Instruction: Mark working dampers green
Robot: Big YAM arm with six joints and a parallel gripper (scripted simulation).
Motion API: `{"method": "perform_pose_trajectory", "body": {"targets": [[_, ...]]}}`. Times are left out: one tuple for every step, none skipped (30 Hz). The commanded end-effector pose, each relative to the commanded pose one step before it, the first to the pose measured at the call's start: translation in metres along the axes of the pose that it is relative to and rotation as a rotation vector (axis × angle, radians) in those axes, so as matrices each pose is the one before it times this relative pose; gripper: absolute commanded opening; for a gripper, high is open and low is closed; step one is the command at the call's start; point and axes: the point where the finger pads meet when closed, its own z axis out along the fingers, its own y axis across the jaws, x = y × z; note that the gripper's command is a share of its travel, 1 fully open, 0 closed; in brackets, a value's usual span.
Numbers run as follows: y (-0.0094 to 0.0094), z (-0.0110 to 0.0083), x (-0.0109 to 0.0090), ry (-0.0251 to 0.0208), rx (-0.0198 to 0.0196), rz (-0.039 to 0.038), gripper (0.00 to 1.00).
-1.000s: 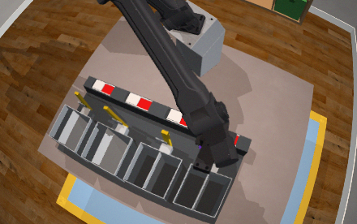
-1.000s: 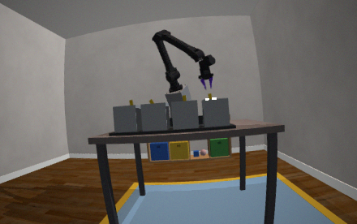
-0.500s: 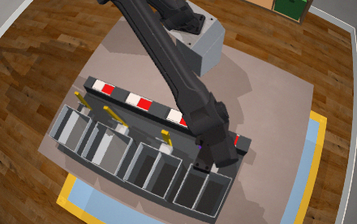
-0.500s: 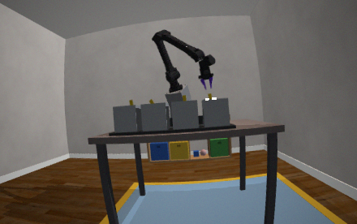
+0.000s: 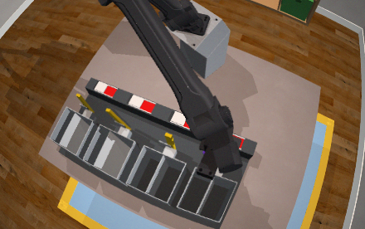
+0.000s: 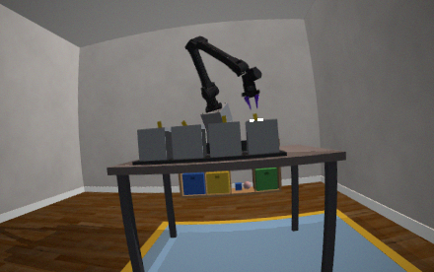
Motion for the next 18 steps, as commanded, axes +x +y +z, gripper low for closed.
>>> {"method": "perform_pose_trajectory", "body": {"targets": [[-0.00554,0.01980,0.00592,0.02111,0.01640,-0.01005,0.36],[-0.00002,0.00193,0.00006,0.00004,0.00000,-0.00001,0.36],[-0.00002,0.00199,0.00005,0.00002,0.00002,-0.00001,0.36],[-0.00002,0.00205,0.00006,0.00003,0.00001,-0.00001,0.36],[-0.00002,0.00210,0.00006,0.00004,0.00000,-0.00001,0.36],[-0.00002,0.00213,0.00006,0.00004,0.00001,-0.00001,0.36],[-0.00003,0.00216,0.00007,0.00004,0.00001,-0.00001,0.36],[-0.00002,0.00217,0.00006,0.00004,0.00001,-0.00001,0.36],[0.00000,0.00000,0.00000,0.00000,0.00000,0.00000,0.36],[0.00000,0.00000,0.00000,0.00000,0.00000,0.00000,0.36],[0.00146,0.00093,-0.00322,-0.00522,-0.00291,0.00240,0.36],[-0.00058,0.00270,0.00145,0.00239,0.00088,-0.00100,0.36],[-0.00073,0.00273,0.00153,0.00228,0.00150,-0.00109,0.36],[-0.00027,0.00233,0.00052,0.00070,0.00057,-0.00035,0.36],[-0.00003,0.00212,0.00005,0.00000,0.00006,-0.00001,0.36],[-0.00003,0.00209,0.00006,0.00003,0.00001,-0.00001,0.36],[-0.00002,0.00204,0.00005,0.00002,0.00003,-0.00001,0.36],[-0.00003,0.00199,0.00005,0.00001,0.00004,-0.00001,0.36]]}}
